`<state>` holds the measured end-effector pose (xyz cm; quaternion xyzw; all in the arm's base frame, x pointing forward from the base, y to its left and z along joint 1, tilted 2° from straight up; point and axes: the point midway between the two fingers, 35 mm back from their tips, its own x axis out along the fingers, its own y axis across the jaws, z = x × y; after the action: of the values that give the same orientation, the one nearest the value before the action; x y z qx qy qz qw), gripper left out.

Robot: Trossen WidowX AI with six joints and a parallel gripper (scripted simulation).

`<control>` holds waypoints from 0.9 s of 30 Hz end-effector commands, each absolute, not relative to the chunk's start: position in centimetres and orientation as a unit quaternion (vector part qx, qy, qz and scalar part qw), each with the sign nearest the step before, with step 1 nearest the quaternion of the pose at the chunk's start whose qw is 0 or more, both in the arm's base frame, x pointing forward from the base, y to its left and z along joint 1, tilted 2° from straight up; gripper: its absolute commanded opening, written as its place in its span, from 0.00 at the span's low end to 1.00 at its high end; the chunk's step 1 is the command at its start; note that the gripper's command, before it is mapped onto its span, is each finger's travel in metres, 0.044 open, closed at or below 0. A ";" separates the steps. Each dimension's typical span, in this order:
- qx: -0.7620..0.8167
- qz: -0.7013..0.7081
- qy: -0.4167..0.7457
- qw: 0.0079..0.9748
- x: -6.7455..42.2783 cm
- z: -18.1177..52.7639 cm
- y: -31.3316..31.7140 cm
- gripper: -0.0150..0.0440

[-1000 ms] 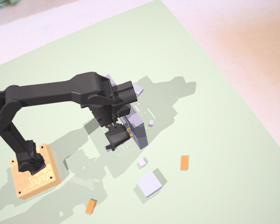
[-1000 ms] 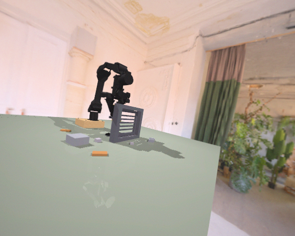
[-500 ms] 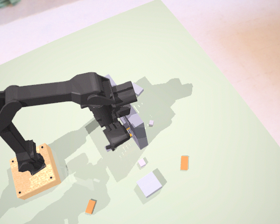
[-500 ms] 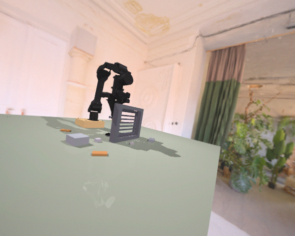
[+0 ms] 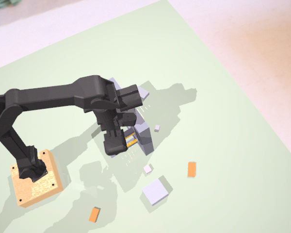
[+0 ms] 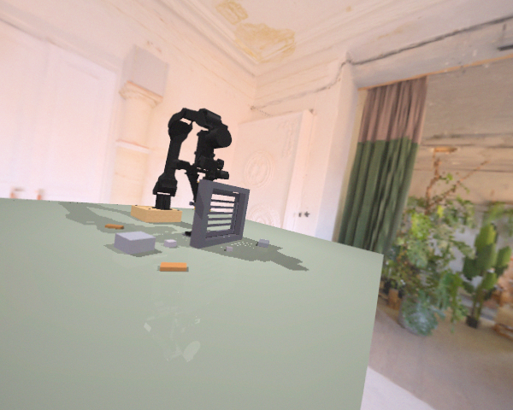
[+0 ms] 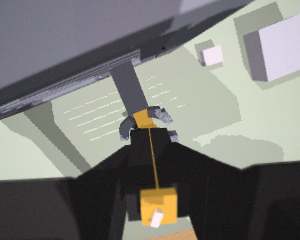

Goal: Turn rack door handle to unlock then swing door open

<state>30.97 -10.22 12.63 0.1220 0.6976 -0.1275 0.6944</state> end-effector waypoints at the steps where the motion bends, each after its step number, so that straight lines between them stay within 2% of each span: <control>1: 0.189 -0.195 0.682 0.679 30.9 12.6 -10.2 0.29; 14: 0.393 -0.400 0.586 0.585 30.9 12.6 -10.2 0.29; 27: 0.557 -0.564 0.430 0.431 30.9 12.6 -10.2 0.29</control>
<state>30.90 -10.25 12.61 0.5169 0.4772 -0.5259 0.4780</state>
